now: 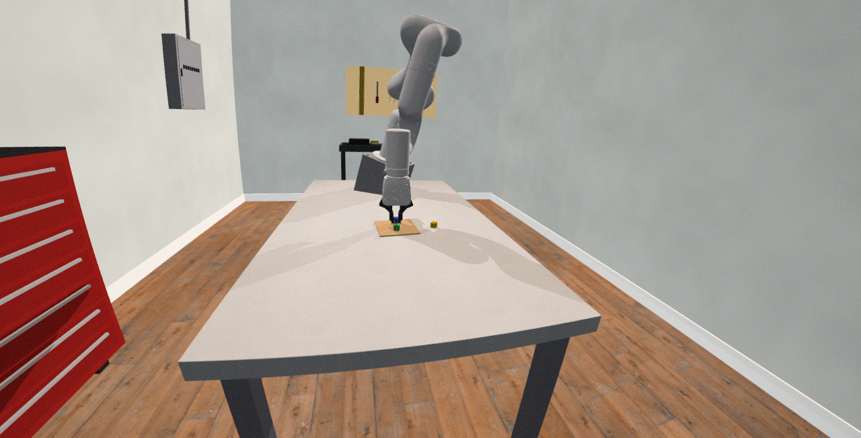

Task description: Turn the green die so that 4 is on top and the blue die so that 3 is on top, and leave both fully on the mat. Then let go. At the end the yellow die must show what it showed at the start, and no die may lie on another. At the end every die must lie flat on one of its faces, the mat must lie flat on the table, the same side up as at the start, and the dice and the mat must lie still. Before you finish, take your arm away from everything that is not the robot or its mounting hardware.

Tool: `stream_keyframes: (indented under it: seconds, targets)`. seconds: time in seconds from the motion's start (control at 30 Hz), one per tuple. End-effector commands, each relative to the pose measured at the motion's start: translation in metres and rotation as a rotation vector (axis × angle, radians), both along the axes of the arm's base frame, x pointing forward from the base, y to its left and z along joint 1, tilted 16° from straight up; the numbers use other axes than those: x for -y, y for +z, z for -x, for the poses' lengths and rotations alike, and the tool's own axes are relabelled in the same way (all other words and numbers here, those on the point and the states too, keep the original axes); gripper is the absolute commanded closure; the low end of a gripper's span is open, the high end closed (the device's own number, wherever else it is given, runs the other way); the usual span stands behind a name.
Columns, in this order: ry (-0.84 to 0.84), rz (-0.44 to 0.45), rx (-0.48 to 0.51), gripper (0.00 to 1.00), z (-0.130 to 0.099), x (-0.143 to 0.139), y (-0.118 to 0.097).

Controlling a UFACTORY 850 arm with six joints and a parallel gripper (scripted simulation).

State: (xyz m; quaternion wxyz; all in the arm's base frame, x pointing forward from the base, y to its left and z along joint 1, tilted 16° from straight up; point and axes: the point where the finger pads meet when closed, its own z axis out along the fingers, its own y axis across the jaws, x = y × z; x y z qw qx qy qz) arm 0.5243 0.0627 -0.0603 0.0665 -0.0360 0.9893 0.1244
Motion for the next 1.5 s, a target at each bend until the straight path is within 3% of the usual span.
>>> stream_keyframes:
  seconds: [0.0, 1.47]
  targets:
    - [0.0, 0.0, 0.001, 0.85, -0.0007, 0.0001, 0.0006]
    - [0.0, 0.0, 0.001, 0.85, -0.0012, -0.0009, -0.0033]
